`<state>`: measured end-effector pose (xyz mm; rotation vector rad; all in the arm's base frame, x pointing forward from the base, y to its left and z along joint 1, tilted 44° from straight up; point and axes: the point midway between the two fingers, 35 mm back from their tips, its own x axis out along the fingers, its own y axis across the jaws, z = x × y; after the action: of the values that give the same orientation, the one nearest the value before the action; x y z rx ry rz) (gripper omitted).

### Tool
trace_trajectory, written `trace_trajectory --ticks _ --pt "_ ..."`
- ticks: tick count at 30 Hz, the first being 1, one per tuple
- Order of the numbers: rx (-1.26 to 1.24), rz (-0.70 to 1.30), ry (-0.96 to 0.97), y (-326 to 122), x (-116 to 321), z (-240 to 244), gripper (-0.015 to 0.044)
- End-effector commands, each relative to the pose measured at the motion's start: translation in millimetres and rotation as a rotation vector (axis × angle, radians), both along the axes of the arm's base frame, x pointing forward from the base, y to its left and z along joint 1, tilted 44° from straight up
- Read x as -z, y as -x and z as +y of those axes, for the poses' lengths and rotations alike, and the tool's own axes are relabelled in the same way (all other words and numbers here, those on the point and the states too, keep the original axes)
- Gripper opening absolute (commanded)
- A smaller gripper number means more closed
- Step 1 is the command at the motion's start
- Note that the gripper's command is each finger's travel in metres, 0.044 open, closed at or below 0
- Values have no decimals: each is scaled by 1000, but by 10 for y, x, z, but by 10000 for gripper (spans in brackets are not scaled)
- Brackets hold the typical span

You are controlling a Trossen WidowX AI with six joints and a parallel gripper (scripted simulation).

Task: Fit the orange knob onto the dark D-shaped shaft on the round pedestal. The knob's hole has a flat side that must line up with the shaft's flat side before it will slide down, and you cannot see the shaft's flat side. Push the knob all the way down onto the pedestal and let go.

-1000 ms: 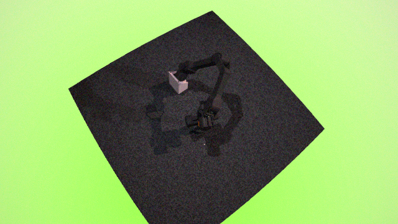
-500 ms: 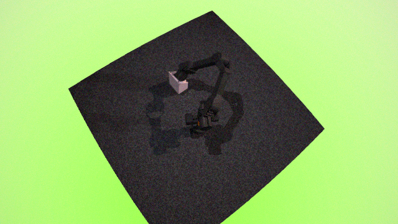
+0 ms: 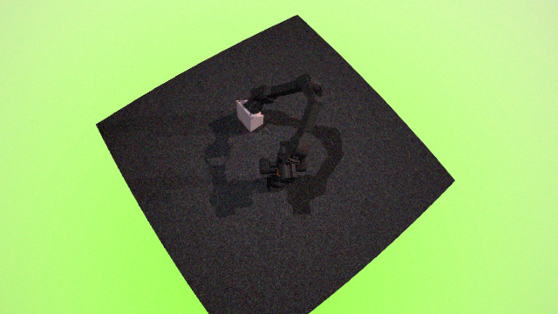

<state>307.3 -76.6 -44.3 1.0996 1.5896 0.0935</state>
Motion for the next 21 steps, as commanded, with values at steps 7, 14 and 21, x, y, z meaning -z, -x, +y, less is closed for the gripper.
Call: trace_trajectory --ticks 7,14,21 --pt "4 0 3 -9 -24 -13 0" --pt "4 0 3 -7 12 9 0" --pt "4 0 3 -1 13 5 0"
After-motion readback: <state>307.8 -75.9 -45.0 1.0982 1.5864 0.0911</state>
